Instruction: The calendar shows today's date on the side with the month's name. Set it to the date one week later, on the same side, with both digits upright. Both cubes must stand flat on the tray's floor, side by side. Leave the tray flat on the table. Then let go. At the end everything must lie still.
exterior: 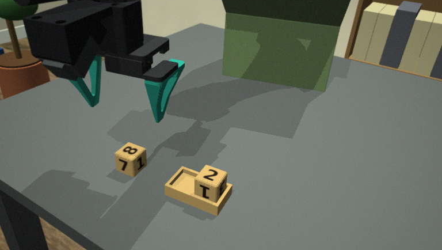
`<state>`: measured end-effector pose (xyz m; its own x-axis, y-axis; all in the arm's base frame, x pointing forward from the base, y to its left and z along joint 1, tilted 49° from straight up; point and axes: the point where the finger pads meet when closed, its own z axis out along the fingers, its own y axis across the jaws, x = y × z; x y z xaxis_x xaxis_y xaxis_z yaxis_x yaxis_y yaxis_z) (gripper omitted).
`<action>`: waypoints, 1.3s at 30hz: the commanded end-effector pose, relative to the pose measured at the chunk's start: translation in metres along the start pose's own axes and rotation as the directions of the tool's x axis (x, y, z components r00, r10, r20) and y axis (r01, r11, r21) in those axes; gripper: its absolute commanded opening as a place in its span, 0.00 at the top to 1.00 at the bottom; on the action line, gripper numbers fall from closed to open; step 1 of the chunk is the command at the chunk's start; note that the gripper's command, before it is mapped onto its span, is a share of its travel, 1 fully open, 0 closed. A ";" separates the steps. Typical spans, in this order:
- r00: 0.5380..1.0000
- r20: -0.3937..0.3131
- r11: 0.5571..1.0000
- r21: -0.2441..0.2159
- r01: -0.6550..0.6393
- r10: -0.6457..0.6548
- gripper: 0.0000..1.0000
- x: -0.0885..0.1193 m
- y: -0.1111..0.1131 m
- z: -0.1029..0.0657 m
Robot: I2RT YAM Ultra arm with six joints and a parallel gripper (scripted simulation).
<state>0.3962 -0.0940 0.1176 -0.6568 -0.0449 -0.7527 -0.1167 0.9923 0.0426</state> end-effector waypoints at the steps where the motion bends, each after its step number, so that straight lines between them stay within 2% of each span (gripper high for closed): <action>1: 0.993 0.013 0.993 0.001 -0.117 0.117 0.00 -0.004 -0.001 -0.002; 3: 0.993 0.013 0.993 0.001 -0.120 0.120 0.00 -0.004 -0.001 -0.002; 4: 0.993 0.013 0.993 0.001 -0.120 0.120 0.53 -0.004 -0.001 -0.002; 39: 0.993 0.013 0.993 0.001 -0.120 0.120 0.53 -0.004 -0.001 -0.002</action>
<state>0.3965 -0.0938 0.1180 -0.6649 0.0782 -0.7428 -0.0355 0.9901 0.1361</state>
